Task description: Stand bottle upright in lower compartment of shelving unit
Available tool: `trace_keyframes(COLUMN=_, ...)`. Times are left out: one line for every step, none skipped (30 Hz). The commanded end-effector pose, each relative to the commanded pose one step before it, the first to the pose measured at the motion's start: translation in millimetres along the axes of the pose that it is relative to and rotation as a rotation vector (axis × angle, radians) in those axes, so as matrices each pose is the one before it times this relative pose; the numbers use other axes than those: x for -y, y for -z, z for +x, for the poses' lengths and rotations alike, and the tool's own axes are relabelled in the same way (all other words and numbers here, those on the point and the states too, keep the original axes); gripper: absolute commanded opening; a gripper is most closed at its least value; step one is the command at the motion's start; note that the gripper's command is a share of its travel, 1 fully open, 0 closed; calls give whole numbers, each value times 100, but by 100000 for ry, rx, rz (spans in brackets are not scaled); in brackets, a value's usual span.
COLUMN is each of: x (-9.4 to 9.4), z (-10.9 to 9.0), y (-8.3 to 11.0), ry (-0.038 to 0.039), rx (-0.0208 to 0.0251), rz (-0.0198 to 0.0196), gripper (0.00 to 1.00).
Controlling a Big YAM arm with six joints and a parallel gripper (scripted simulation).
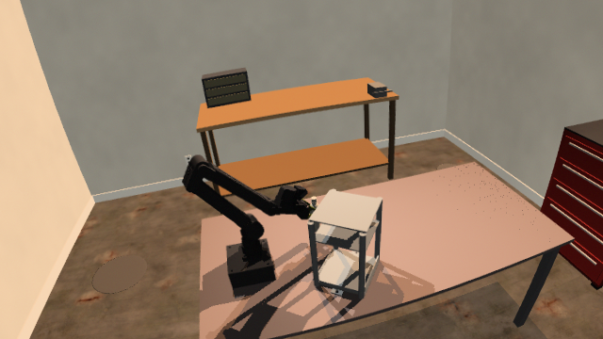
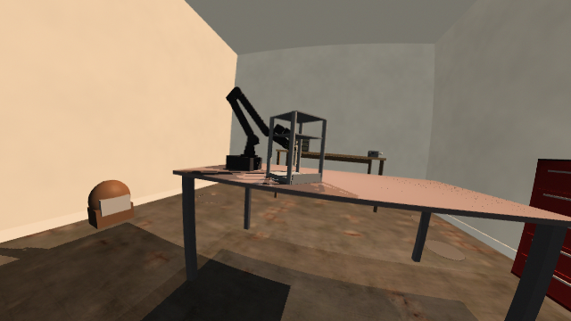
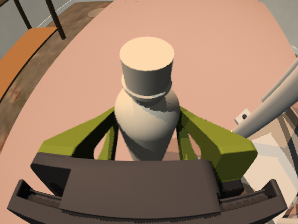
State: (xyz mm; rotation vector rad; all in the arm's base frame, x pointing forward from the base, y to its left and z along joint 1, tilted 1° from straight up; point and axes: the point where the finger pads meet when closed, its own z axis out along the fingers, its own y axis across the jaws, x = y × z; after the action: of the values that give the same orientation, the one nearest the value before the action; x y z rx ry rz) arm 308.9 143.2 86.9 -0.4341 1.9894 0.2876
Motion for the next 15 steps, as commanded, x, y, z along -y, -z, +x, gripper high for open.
trace_keyframes(x=281, z=-3287, y=-204, ry=352, rx=7193, rz=477, gripper=34)
trace_keyframes(x=-2, z=-247, y=-43, ry=3, rx=594, rz=-6, gripper=34)
trace_keyframes(x=-2, z=-210, y=-38, ry=2, rx=505, rz=-5, gripper=34)
trace_keyframes(x=-1, z=-178, y=-33, ry=2, rx=429, rz=-4, gripper=34)
trace_keyframes(x=-1, z=-151, y=-28, ry=2, rx=365, rz=-4, gripper=34)
trace_keyframes(x=-1, z=-129, y=-24, ry=1, rx=310, rz=-3, gripper=34)
trace_keyframes(x=-1, z=-109, y=-20, ry=1, rx=263, rz=-3, gripper=34)
trace_keyframes(x=-1, z=-93, y=-17, ry=1, rx=224, rz=-2, gripper=34)
trace_keyframes(x=-1, z=-79, y=-15, ry=1, rx=190, rz=-2, gripper=34)
trace_keyframes(x=-1, z=-67, y=-13, ry=1, rx=162, rz=-2, gripper=34)
trace_keyframes(x=0, z=-57, y=-11, ry=1, rx=138, rz=-1, gripper=34)
trace_keyframes(x=0, z=-48, y=-9, ry=0, rx=117, rz=-1, gripper=34)
trace_keyframes(x=0, z=-41, y=-8, ry=0, rx=99, rz=-1, gripper=34)
trace_keyframes(x=0, z=-35, y=-7, ry=0, rx=84, rz=-1, gripper=34)
trace_keyframes(x=0, z=-30, y=-6, ry=0, rx=72, rz=-1, gripper=34)
